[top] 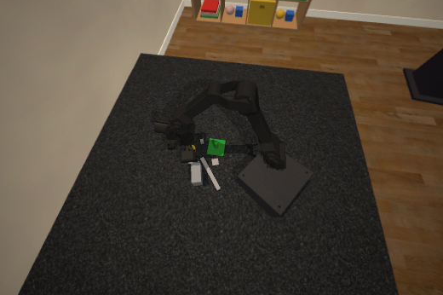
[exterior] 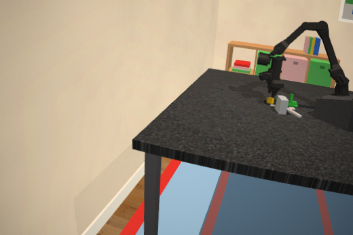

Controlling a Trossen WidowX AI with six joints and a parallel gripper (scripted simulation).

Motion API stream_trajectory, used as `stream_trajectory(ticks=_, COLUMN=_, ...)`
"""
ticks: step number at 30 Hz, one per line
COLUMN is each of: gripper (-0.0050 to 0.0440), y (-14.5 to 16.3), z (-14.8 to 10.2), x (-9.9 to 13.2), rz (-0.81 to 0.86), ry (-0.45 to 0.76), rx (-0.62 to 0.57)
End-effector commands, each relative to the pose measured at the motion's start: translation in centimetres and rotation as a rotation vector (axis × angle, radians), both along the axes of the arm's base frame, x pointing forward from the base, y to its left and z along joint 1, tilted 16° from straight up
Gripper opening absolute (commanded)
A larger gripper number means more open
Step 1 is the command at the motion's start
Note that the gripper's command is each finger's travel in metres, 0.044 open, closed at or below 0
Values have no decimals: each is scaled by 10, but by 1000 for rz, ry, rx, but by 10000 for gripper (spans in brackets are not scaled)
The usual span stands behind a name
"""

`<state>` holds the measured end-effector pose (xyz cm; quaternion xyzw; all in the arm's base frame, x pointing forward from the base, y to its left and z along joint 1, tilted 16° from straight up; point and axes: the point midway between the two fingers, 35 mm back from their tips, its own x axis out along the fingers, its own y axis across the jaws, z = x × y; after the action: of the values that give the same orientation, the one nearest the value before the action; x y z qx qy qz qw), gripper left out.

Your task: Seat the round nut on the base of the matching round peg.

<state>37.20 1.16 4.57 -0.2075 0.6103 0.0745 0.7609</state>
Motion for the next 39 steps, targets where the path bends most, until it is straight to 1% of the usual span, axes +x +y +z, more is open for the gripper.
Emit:
stream_trajectory(ticks=1, gripper=320, y=0, z=-8, x=0, rz=7, ry=11, rx=0)
stream_trajectory(ticks=14, gripper=320, y=-3, z=-28, x=5, rz=7, ry=11, rx=0)
stream_trajectory(ticks=22, gripper=320, y=-4, z=-35, x=7, rz=7, ry=11, rx=0)
stream_trajectory(ticks=24, gripper=272, y=-4, z=-35, x=7, rz=7, ry=11, rx=0)
stream_trajectory(ticks=31, gripper=225, y=-4, z=-35, x=7, rz=7, ry=11, rx=0)
stream_trajectory(ticks=33, gripper=225, y=-4, z=-35, x=7, rz=7, ry=11, rx=0)
stream_trajectory(ticks=39, gripper=185, y=-4, z=-35, x=7, rz=7, ry=11, rx=0)
